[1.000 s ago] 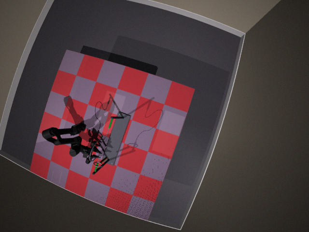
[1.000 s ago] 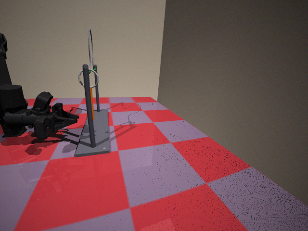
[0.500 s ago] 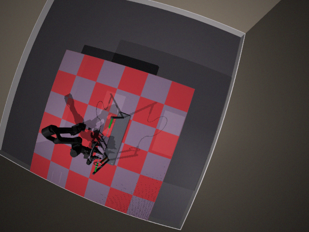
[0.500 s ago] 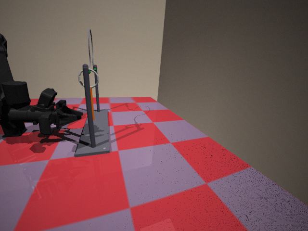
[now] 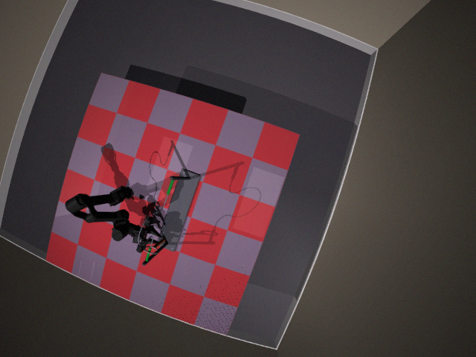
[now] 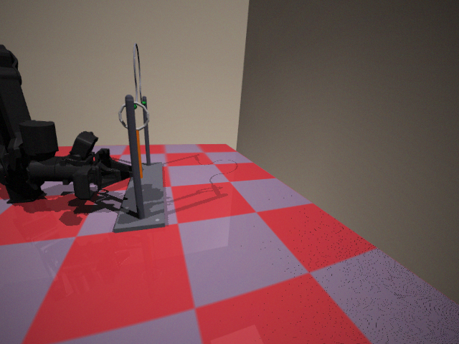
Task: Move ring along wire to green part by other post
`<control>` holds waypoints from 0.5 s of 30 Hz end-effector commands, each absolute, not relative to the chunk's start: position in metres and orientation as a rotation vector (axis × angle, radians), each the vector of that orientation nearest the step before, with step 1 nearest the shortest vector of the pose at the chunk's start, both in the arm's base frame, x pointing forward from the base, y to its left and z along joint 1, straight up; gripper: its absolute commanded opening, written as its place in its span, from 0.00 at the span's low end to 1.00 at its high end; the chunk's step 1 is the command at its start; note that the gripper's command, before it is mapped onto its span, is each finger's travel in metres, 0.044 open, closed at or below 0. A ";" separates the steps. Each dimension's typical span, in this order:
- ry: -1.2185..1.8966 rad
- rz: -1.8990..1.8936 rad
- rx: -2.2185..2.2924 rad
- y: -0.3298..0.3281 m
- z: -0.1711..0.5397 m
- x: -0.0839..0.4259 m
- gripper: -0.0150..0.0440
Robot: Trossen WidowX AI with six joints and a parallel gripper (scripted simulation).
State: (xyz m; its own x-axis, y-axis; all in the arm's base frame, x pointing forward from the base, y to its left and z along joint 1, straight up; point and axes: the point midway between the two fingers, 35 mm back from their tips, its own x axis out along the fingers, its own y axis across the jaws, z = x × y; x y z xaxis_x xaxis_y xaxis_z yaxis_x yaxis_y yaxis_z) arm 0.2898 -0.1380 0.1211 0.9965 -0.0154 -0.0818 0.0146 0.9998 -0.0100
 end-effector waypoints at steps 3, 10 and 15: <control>0.076 -0.018 -0.011 -0.139 0.122 0.299 0.53; 0.075 -0.018 -0.011 -0.139 0.121 0.310 0.53; 0.074 -0.018 -0.011 -0.139 0.121 0.318 0.53</control>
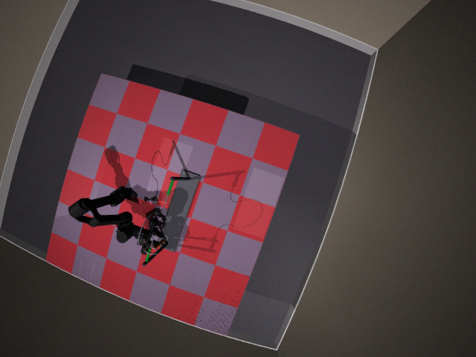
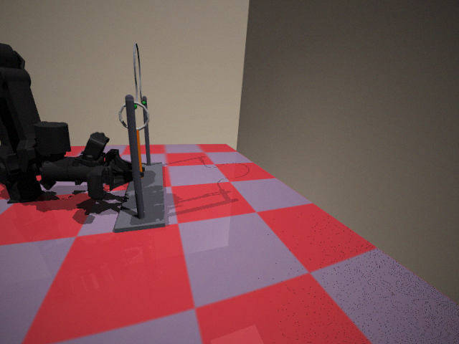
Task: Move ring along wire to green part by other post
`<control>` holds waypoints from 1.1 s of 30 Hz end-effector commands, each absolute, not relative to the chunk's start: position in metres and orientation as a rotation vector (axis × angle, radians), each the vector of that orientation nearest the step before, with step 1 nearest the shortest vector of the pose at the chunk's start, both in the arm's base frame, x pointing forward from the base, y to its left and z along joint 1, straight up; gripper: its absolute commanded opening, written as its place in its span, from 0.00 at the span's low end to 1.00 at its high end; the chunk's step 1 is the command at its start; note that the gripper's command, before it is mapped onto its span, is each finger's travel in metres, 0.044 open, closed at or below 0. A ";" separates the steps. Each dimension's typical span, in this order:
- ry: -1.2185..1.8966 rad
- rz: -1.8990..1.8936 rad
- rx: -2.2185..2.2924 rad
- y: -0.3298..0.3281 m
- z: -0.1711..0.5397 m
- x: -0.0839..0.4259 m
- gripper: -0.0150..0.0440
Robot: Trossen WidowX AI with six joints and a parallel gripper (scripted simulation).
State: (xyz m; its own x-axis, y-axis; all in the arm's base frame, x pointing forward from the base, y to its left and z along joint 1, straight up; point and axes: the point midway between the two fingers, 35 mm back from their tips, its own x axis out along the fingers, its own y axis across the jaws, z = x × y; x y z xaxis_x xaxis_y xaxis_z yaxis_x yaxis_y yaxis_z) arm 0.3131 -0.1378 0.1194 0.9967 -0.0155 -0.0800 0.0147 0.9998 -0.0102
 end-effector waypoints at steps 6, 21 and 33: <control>0.073 -0.018 -0.011 -0.137 0.120 0.328 0.53; 0.072 -0.018 -0.010 -0.136 0.118 0.335 0.53; 0.074 -0.014 -0.011 -0.136 0.118 0.335 0.30</control>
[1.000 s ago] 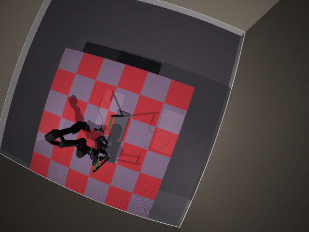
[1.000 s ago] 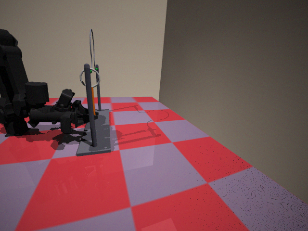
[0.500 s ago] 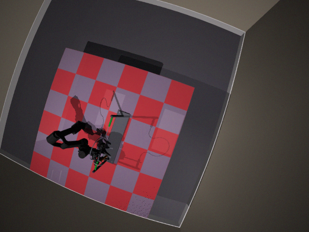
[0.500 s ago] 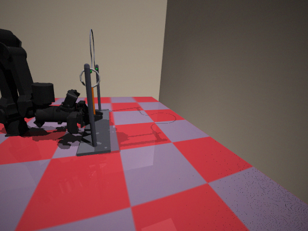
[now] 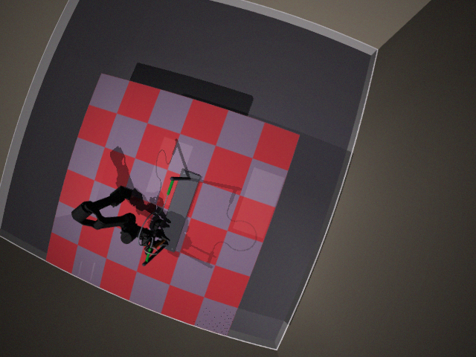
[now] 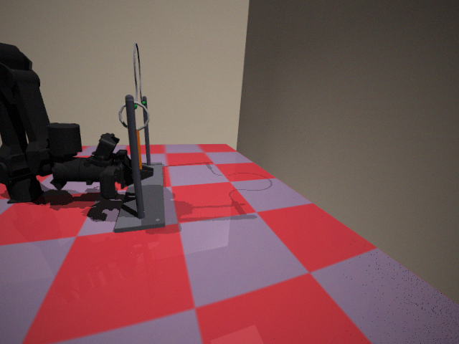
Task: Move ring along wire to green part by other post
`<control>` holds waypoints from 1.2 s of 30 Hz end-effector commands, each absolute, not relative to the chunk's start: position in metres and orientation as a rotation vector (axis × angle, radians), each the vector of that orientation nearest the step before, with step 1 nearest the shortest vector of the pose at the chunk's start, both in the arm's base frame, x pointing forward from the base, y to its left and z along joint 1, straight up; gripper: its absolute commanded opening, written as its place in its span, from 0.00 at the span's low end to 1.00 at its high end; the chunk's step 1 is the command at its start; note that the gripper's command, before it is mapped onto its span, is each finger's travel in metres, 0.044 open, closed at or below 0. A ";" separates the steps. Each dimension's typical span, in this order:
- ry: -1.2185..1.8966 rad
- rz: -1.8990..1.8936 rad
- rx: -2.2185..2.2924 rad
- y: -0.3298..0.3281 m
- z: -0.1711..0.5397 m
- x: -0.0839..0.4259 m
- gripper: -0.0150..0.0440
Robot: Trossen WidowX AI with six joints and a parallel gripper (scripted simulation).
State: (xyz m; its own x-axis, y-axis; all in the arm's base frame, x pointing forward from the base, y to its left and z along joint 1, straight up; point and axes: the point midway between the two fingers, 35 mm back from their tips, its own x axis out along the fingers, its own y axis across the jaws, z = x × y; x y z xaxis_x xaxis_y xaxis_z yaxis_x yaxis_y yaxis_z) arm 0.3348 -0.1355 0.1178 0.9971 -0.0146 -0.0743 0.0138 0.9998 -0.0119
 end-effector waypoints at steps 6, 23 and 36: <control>0.074 -0.014 -0.011 -0.136 0.118 0.335 0.04; 0.074 -0.016 -0.012 -0.135 0.130 0.335 0.00; 0.073 -0.018 -0.012 -0.135 0.139 0.335 0.00</control>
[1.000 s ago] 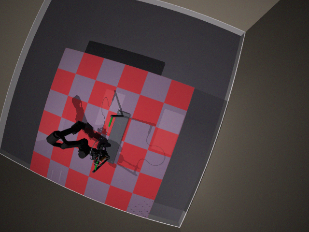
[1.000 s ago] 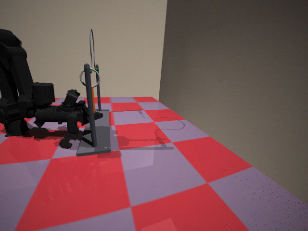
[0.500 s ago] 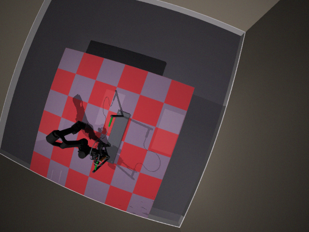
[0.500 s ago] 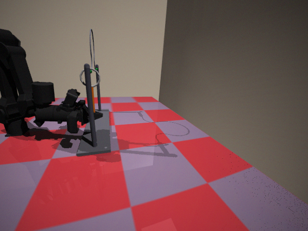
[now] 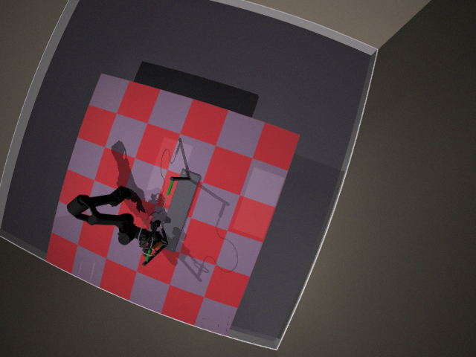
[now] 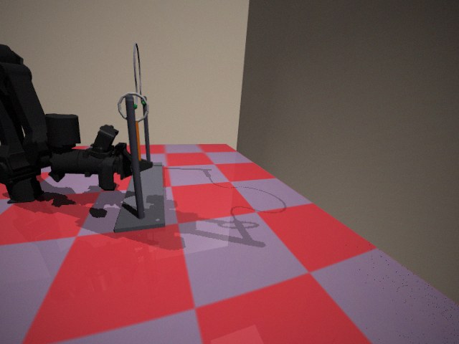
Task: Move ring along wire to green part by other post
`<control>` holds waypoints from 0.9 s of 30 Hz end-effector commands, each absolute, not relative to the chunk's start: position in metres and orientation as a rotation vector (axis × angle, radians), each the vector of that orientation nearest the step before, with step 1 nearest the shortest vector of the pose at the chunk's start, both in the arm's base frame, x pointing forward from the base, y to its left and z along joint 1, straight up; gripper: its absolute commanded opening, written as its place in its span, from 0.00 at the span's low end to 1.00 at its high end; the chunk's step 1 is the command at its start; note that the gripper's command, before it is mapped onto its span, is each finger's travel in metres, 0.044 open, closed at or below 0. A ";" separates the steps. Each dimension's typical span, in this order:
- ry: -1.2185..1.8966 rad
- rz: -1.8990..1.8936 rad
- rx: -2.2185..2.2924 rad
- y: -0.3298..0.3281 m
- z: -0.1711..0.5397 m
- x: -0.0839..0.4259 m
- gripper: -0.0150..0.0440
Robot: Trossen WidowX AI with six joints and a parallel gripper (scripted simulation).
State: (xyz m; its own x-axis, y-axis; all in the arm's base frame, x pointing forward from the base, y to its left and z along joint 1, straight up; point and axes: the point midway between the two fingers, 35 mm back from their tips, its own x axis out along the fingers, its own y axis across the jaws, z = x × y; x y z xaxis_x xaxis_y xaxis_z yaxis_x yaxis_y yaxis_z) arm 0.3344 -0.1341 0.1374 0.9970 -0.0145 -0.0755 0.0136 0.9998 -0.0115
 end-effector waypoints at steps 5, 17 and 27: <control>0.073 -0.018 -0.012 -0.135 0.139 0.335 0.00; 0.073 -0.017 -0.011 -0.128 0.139 0.335 0.00; 0.073 -0.017 -0.008 -0.118 0.139 0.335 0.00</control>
State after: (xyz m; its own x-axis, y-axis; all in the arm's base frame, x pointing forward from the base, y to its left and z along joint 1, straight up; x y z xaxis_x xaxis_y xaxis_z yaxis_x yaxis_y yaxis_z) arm 0.3357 -0.1208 0.1374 0.9969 -0.0146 -0.0772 0.0139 0.9999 -0.0097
